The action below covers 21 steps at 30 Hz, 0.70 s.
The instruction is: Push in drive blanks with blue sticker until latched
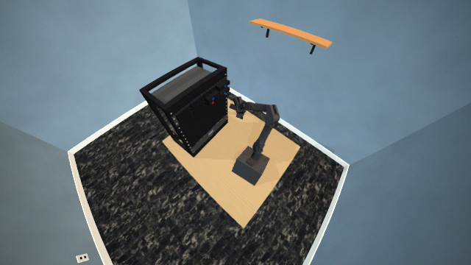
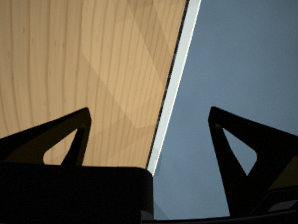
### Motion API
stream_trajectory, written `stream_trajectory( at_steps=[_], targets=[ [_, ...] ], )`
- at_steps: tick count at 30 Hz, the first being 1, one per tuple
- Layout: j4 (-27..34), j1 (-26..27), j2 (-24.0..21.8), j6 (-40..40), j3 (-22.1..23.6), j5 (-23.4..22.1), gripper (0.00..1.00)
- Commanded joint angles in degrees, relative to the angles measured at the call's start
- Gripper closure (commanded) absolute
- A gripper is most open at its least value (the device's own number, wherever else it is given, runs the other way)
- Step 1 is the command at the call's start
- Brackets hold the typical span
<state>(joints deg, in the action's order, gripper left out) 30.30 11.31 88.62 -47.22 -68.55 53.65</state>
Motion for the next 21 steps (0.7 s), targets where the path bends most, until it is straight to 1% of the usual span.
stream_trajectory(
  at_steps=[1, 17, 18, 21],
  targets=[
    [-0.58, -0.71, -0.97, 0.3, -0.87, 0.11, 0.0],
    [-0.58, -0.71, -0.97, 0.3, -0.87, 0.11, 0.0],
    [-0.15, -0.13, -0.31, 0.0, -0.27, 0.03, 0.0],
    [-0.15, -0.13, -0.31, 0.0, -0.27, 0.03, 0.0]
  ],
)
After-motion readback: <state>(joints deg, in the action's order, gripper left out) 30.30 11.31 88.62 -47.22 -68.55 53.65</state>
